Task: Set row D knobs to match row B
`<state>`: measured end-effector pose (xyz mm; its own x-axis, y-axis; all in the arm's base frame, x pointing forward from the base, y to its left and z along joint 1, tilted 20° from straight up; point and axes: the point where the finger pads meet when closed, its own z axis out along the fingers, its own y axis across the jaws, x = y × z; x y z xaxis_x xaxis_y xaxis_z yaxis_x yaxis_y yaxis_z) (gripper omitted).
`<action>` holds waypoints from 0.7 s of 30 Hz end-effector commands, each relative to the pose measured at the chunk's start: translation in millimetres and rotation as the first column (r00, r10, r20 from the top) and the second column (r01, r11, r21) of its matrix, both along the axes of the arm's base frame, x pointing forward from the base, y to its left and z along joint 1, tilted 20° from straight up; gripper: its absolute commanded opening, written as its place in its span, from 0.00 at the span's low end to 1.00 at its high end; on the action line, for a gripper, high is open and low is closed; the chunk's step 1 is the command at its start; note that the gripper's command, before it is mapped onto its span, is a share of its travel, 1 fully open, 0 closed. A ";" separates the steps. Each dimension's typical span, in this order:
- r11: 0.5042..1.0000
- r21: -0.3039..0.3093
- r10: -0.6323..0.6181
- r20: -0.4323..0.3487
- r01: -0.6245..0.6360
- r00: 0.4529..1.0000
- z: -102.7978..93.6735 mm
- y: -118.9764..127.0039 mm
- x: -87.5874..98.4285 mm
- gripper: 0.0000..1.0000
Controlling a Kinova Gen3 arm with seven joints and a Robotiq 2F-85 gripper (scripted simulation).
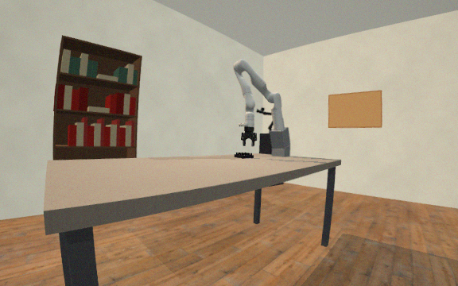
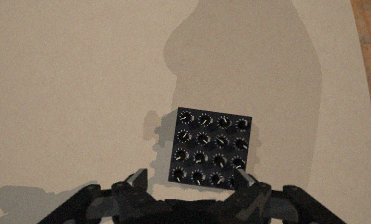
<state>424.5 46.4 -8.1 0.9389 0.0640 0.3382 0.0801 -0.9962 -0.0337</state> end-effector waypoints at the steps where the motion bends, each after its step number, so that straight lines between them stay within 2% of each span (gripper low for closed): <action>1: 0.999 0.015 -0.051 -0.009 0.051 0.999 -10.0 -22.0 -8.7 1.00; 11: 0.992 0.050 -0.116 -0.018 0.116 0.993 -17.4 -31.8 -18.6 1.00; 21: 0.990 0.057 -0.126 -0.017 0.126 0.992 -18.1 -33.2 -18.7 1.00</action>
